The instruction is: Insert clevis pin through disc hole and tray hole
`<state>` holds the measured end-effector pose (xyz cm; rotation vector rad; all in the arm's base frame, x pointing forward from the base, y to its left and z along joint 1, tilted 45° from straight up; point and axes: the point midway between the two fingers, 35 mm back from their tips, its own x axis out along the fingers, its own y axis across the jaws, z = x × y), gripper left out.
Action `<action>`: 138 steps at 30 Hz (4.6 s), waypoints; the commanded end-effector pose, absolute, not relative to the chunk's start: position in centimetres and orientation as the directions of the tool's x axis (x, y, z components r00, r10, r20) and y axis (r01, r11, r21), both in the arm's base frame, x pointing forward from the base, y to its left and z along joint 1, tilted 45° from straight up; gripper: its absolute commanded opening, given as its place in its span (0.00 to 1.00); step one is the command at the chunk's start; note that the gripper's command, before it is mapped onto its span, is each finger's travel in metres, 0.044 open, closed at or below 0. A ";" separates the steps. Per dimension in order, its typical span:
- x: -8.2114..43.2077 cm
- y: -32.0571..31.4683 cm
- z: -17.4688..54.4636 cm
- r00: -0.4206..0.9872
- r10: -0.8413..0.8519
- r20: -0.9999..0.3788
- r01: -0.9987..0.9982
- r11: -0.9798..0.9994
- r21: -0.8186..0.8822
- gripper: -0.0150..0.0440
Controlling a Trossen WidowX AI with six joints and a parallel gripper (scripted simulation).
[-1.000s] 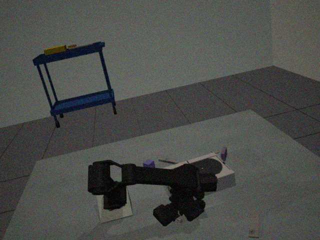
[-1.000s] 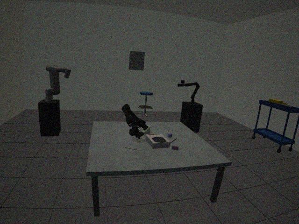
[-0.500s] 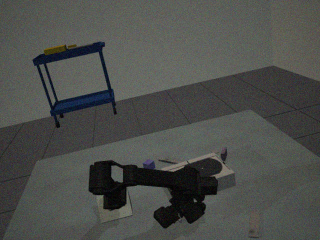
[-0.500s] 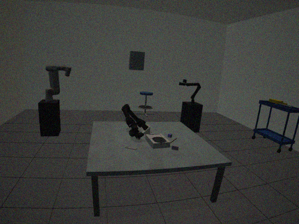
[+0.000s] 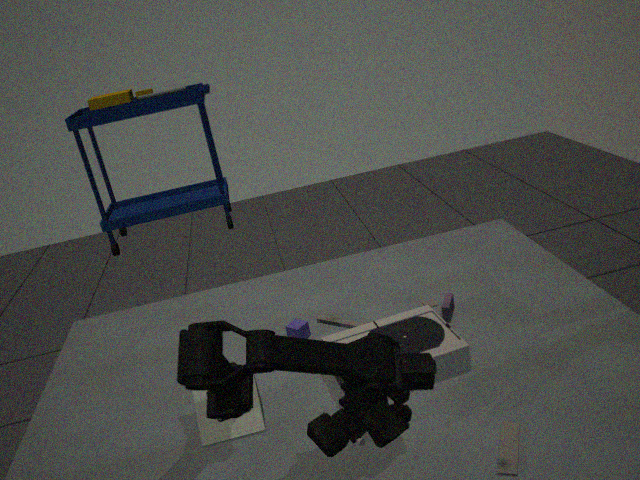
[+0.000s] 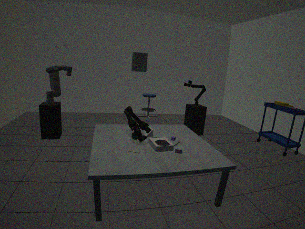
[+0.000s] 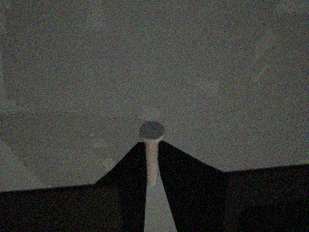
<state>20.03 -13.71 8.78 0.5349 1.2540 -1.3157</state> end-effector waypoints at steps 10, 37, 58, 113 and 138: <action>20.1 -13.1 9.3 -0.213 -0.411 -0.887 0.904 0.261 -0.338 0.25; 21.6 -8.8 13.1 -0.212 -0.426 -0.880 0.833 0.393 -0.391 0.25; 27.1 -6.3 11.6 -0.195 -0.508 -0.839 0.286 0.789 -0.544 0.25; 37.2 4.5 3.4 -0.078 -0.677 -0.732 -0.997 0.040 0.069 0.25; 37.9 6.5 2.1 -0.120 -0.520 -0.846 -0.957 -0.167 0.239 0.25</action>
